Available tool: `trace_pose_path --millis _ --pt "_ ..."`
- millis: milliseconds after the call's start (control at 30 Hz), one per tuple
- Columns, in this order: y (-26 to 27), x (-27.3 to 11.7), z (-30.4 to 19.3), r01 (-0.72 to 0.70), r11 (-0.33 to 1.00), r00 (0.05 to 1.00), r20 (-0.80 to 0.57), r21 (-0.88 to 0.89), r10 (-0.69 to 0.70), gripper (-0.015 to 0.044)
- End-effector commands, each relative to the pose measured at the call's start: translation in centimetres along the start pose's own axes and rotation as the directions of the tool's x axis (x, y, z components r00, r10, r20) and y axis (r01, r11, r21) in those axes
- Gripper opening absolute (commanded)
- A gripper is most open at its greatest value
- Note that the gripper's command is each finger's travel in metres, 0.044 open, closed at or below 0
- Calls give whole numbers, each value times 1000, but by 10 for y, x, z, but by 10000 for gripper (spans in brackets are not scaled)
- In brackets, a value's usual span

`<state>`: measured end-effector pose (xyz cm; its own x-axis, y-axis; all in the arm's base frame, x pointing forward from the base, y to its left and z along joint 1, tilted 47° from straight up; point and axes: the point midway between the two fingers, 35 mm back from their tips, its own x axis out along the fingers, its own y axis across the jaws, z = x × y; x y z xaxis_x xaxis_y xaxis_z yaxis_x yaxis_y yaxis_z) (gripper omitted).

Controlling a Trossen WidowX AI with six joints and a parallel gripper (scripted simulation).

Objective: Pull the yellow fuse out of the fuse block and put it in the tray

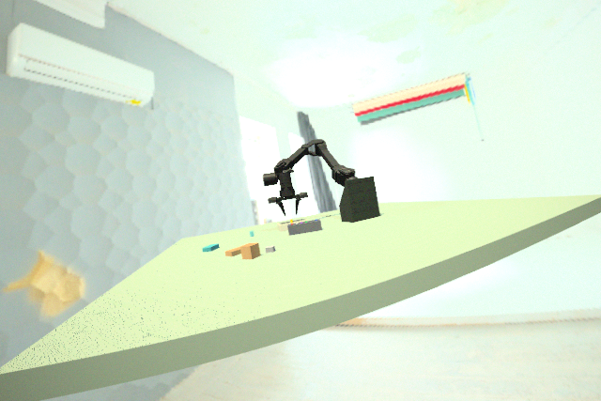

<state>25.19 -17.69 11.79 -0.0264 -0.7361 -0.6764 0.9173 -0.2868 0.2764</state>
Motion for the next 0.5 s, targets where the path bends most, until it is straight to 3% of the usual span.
trace_pose_path --millis 0,133,467 --pt "0 -2 0 1 1000 1000 0 1 -1 330" --pt "0 -35 -1 2 1000 1000 -7 -3 -2 330" --pt "0 -37 -1 2 1000 1000 -7 -4 -2 330"
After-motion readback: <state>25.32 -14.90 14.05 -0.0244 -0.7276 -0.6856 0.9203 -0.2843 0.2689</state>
